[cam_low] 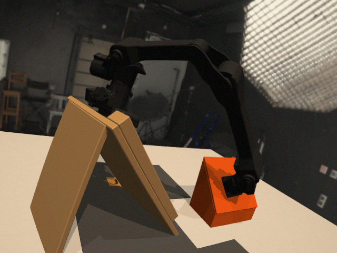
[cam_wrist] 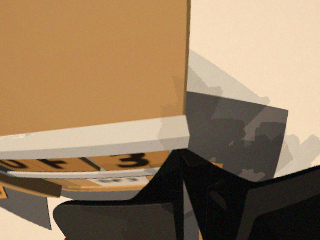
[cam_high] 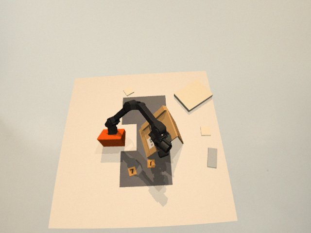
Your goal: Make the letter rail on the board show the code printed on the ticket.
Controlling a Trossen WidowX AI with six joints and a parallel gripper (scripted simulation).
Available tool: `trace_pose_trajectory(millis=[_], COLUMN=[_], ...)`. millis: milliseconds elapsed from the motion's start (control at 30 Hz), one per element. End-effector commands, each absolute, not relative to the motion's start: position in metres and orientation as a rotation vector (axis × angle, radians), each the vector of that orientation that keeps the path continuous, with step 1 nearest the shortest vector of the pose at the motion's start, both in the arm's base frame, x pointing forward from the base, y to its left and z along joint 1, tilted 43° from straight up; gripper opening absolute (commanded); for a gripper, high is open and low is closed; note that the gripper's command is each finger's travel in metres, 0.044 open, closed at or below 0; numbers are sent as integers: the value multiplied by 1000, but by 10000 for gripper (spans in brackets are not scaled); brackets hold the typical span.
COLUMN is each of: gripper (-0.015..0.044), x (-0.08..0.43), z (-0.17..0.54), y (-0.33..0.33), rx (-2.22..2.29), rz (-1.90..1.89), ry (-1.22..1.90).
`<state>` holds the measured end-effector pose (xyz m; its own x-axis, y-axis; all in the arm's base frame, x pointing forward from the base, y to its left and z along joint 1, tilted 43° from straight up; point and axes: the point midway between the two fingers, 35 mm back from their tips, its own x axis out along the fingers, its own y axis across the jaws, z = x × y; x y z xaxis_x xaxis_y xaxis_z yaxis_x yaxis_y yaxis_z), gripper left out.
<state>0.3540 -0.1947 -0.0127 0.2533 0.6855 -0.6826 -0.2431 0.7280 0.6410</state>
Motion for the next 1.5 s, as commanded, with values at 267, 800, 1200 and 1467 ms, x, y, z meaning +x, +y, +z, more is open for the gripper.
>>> trace_pose_trajectory(millis=[267,800,1200,1467], gripper=[0,0,0,0], x=[353,352,351,348], z=[-9,-5,-3,-3], y=[-192,-188,-185,-189], rx=[457,457,457,457], rz=[659,659,659,659], ry=[1149,1149,1149,1150])
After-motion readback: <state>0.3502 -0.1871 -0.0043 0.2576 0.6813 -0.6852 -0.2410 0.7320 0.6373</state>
